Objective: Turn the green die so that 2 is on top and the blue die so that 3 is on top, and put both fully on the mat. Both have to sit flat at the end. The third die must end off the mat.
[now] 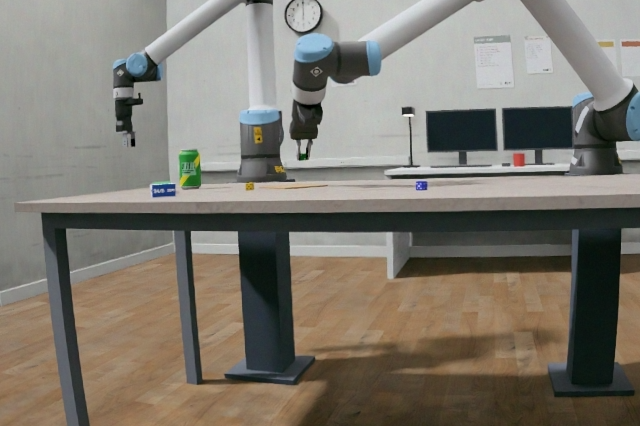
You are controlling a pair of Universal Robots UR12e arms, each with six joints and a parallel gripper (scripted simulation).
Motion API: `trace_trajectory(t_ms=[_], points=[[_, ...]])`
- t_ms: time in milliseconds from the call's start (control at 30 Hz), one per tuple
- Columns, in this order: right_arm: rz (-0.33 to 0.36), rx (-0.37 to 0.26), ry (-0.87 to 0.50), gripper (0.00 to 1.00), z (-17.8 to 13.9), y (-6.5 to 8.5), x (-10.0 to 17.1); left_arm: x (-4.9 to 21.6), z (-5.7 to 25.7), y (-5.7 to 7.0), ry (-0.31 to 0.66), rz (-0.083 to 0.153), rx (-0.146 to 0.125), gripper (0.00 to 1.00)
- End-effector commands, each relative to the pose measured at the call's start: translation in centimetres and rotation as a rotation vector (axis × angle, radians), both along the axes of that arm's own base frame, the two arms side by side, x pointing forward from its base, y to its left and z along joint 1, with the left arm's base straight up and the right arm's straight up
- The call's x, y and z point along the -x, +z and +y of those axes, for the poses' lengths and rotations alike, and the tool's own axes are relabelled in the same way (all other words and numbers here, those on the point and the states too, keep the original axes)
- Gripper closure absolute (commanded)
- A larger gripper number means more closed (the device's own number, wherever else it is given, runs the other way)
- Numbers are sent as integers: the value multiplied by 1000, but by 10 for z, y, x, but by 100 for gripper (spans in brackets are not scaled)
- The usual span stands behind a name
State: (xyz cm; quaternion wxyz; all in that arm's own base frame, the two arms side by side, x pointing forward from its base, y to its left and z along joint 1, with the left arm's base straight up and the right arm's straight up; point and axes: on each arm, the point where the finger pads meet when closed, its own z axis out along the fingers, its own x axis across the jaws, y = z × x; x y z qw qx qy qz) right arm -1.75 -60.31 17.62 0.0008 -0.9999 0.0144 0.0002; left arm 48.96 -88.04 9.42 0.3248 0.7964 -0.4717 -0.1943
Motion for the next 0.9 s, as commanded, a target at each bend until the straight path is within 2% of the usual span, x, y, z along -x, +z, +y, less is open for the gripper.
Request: trace_trajectory(t_ms=[0,67,133,333,433,533,767,867], points=[[0,2,0,0,-1,1,0,1,-1,1,-1,-22,-11,60],[0,2,0,0,-1,1,0,2,-1,1,-2,-51,-28,60],[0,2,0,0,-1,1,0,2,-1,1,-2,-51,-28,60],[0,2,0,0,-1,1,0,3,-2,2,-3,-163,-89,60],[0,2,0,0,-1,1,0,3,-2,4,-1,-204,-110,60],[0,2,0,0,-1,1,0,3,-2,5,0,-222,-118,60],[0,2,0,0,-1,1,0,3,-2,5,0,-228,-121,60],[0,2,0,0,-1,1,0,4,-3,4,-1,-252,-137,60]])
